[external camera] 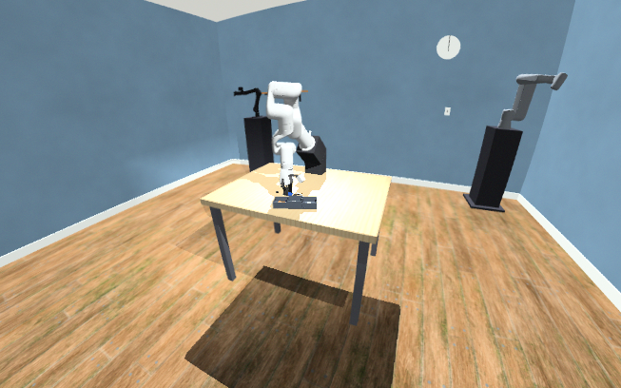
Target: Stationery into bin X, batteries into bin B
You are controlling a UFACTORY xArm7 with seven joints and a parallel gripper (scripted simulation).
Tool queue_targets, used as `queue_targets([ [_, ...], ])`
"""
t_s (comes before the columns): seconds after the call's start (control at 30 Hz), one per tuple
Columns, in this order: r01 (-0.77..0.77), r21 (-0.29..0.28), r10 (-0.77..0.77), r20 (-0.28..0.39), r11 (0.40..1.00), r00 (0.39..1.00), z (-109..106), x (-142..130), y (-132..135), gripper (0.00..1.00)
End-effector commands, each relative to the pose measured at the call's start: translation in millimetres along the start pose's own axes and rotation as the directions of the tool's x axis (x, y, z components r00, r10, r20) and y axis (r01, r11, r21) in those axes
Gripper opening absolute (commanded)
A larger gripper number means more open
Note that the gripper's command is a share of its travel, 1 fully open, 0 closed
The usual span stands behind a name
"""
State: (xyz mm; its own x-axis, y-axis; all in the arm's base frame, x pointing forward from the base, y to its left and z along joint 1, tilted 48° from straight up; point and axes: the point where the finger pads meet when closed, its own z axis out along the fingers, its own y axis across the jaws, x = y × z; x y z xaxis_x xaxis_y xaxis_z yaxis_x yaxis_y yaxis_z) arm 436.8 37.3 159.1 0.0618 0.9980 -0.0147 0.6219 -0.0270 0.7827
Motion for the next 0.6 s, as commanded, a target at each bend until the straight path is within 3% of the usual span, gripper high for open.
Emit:
queue_targets([
  [0.0,0.001,0.060,-0.001,0.006,0.998,1.000,-31,-1,1,0.00],
  [0.3,0.001,0.060,-0.001,0.006,0.998,1.000,-31,-1,1,0.00],
  [0.57,0.001,0.060,-0.001,0.006,0.998,1.000,-10,-1,0,0.00],
])
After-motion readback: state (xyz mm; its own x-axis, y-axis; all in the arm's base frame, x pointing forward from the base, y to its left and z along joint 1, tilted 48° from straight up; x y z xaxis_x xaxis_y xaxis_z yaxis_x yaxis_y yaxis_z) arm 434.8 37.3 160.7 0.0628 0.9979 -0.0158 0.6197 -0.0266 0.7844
